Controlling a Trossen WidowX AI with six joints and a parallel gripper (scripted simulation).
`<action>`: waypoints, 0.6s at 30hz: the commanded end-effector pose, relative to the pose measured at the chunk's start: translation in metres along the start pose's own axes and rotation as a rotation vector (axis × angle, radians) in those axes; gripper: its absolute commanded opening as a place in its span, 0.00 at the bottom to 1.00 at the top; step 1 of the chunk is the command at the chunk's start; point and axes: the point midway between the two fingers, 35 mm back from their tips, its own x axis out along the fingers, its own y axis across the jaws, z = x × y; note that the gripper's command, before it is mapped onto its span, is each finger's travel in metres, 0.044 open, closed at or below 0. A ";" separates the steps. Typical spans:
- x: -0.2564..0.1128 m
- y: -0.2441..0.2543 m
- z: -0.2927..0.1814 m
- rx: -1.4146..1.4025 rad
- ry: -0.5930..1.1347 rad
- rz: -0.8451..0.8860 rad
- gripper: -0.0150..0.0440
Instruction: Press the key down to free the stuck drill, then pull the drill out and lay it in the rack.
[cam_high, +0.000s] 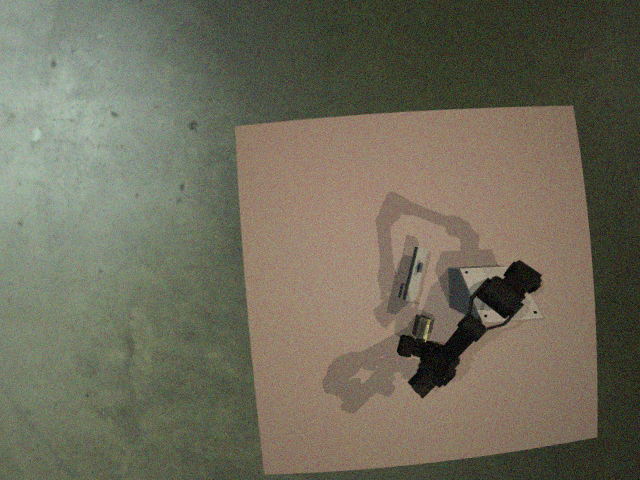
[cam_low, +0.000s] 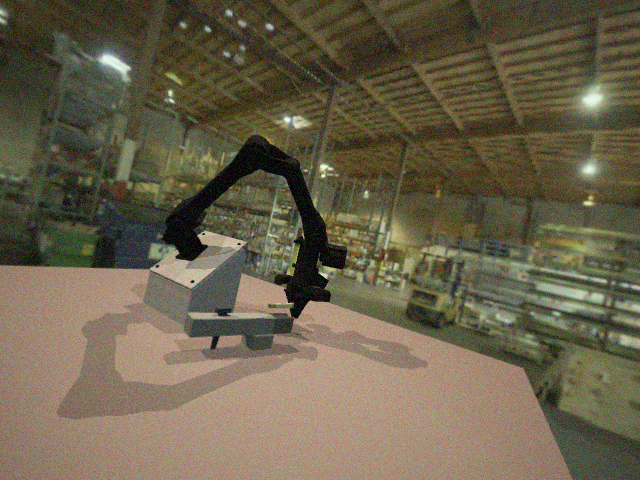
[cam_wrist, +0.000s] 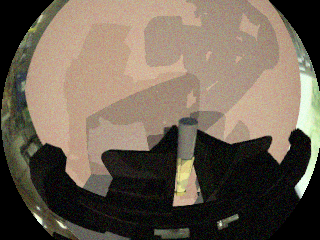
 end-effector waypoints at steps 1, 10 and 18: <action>0.005 0.001 -0.002 -0.007 0.005 -0.002 0.25; 0.013 0.001 -0.001 -0.006 0.006 -0.002 0.25; 0.023 0.001 -0.001 -0.006 0.006 -0.003 0.25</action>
